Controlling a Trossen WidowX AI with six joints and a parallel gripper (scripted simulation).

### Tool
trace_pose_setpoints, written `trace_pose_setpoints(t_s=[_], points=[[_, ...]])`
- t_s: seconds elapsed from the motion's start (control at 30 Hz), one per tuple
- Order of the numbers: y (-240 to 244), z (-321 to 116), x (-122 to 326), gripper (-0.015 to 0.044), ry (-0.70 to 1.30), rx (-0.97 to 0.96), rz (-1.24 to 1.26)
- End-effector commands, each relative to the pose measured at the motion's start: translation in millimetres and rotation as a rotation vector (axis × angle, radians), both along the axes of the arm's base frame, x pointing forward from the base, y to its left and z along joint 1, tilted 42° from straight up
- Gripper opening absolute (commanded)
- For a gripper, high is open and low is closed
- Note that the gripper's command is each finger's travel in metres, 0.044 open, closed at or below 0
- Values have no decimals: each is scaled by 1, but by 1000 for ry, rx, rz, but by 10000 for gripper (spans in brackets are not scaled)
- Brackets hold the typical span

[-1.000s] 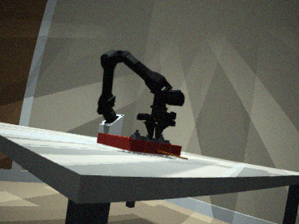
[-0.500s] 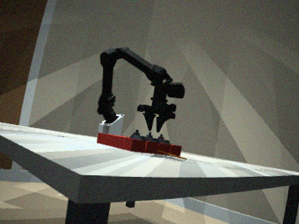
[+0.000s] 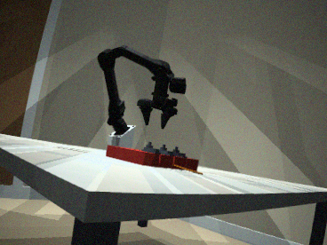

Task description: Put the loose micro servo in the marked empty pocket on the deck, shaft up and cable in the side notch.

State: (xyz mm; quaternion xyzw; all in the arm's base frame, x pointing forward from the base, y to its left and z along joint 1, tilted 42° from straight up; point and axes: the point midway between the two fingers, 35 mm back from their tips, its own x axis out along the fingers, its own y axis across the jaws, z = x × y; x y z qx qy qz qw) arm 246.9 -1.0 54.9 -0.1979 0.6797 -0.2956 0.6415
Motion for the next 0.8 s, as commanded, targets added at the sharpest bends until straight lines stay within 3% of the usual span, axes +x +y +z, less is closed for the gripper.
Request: trace_pose_setpoints(t_s=[0.0,0.27,0.77], points=[[1,1,-8,440,4,1,-7],[29,35,-1,440,3,-1,-3],[30,36,-1,440,3,-1,-3]])
